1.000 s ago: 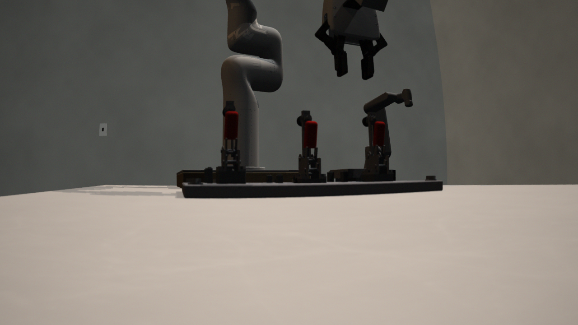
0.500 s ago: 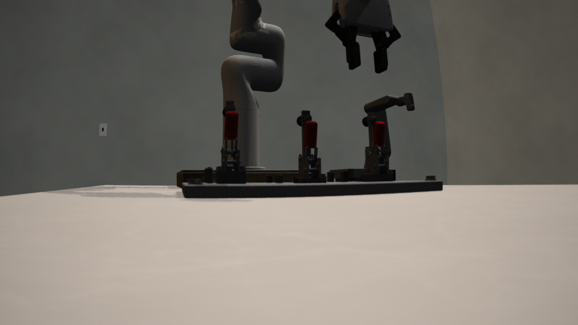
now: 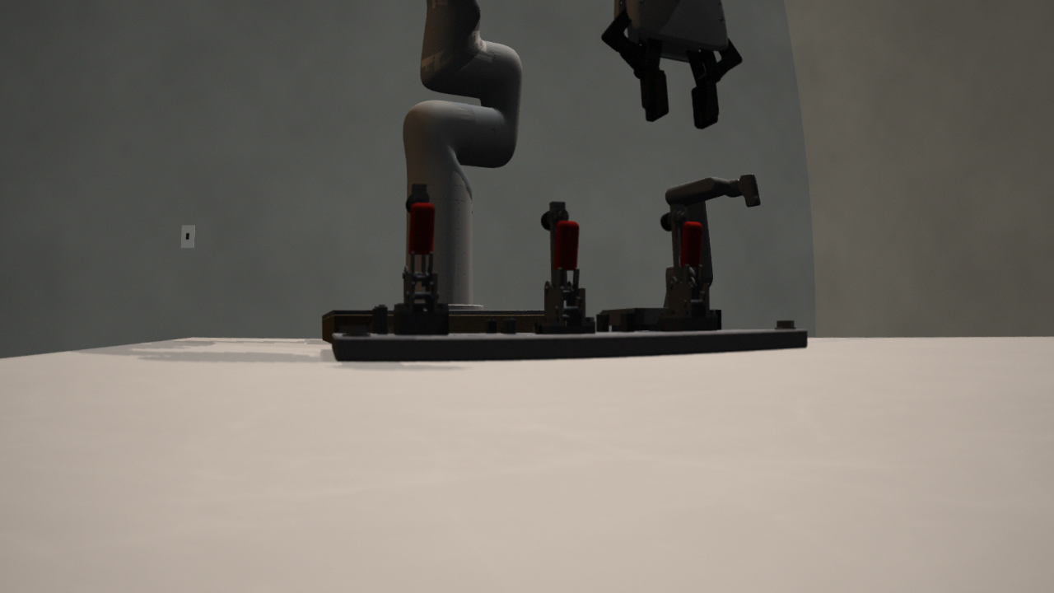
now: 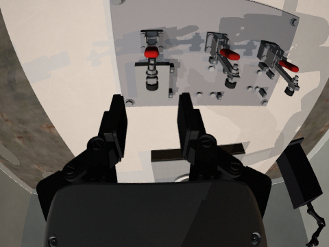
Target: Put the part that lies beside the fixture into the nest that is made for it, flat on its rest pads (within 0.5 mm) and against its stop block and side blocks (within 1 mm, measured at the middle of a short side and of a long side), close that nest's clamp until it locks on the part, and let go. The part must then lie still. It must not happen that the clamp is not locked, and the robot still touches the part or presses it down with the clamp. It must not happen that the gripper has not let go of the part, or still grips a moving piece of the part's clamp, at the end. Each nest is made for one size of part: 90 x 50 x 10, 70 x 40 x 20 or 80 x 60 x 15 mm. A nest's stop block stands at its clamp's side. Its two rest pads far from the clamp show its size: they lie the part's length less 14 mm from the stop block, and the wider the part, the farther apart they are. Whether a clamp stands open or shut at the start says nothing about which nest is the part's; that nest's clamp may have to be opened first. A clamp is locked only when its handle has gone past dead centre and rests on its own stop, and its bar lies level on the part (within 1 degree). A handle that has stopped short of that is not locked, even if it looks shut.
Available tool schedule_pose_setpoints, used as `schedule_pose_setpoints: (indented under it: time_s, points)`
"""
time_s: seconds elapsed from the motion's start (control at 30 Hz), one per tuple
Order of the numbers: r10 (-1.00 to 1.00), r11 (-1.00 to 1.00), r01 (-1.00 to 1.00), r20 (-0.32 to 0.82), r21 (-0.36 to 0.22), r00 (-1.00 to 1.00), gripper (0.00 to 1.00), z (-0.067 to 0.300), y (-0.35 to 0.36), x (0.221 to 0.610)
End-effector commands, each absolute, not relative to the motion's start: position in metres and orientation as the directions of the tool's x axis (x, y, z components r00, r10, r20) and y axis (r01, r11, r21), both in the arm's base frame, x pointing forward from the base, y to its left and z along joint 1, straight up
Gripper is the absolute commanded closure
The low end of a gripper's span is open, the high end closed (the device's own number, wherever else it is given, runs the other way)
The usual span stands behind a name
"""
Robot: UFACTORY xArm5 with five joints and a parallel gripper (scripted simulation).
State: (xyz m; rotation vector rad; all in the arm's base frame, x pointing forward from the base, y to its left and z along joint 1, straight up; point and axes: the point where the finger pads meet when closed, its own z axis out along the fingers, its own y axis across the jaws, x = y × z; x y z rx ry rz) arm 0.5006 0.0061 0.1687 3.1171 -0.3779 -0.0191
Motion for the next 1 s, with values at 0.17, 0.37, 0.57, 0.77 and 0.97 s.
schedule_pose_setpoints:
  time_s: [0.17, 0.37, 0.57, 0.77, 0.97]
  points:
    - [-0.239, -0.971, -0.239, -0.008, 0.002, 0.971, 0.53, 0.167, 0.006, 0.502]
    - [-0.239, -0.971, -0.239, -0.008, 0.002, 0.971, 0.53, 0.154, 0.006, 0.502]
    - [-0.239, -0.971, -0.239, -0.008, 0.002, 0.971, 0.53, 0.134, 0.006, 0.502]
    - [-0.239, -0.971, -0.239, -0.008, 0.002, 0.971, 0.53, 0.119, 0.006, 0.502]
    - [-0.239, -0.971, -0.239, -0.008, 0.002, 0.971, 0.53, 0.098, 0.006, 0.501]
